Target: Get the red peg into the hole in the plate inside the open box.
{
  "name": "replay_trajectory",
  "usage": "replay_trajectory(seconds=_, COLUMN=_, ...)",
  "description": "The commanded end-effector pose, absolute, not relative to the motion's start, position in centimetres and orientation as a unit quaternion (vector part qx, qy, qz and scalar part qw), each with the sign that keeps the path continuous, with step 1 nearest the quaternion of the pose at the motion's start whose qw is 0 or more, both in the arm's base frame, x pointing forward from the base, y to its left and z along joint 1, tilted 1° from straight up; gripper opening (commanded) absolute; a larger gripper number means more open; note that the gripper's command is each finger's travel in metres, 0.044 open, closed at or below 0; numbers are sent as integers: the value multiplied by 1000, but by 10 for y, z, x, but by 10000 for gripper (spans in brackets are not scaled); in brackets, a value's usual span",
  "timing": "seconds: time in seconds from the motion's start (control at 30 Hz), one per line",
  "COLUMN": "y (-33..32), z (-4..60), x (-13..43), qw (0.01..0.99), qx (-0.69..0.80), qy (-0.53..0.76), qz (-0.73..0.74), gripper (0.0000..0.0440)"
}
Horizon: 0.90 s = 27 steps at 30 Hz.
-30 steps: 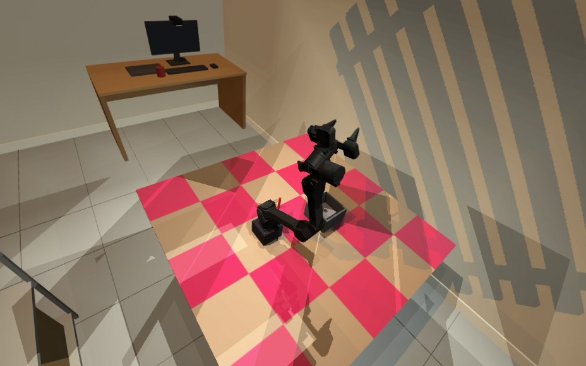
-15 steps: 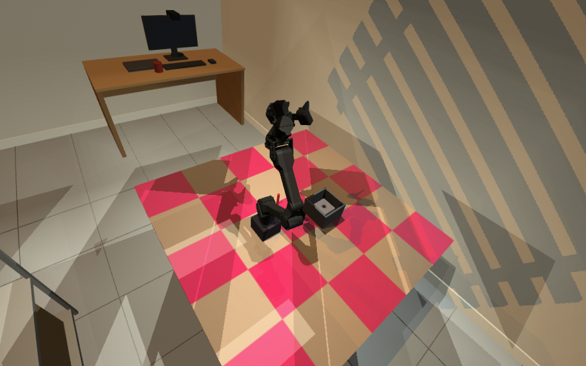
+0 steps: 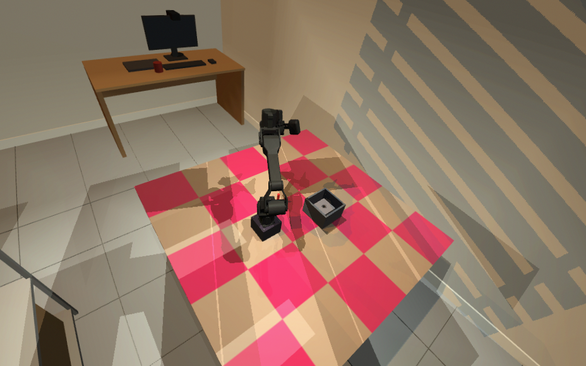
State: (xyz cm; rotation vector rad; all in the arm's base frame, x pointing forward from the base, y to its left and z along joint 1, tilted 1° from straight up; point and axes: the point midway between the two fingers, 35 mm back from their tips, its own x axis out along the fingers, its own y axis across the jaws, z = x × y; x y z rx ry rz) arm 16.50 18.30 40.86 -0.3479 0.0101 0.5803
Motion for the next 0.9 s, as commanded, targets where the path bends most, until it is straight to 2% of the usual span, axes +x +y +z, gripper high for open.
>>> replay_trajectory(seconds=0.0, y=195, z=360, x=181, qw=944, qx=-153, qy=95, qz=277, gripper=440)
replay_trajectory(seconds=0.4, y=191, z=257, x=200, qw=927, qx=-83, qy=297, qz=212, gripper=440)
replay_trajectory(seconds=0.87, y=163, z=168, x=194, qw=874, qx=8, qy=480, qz=73, gripper=440)
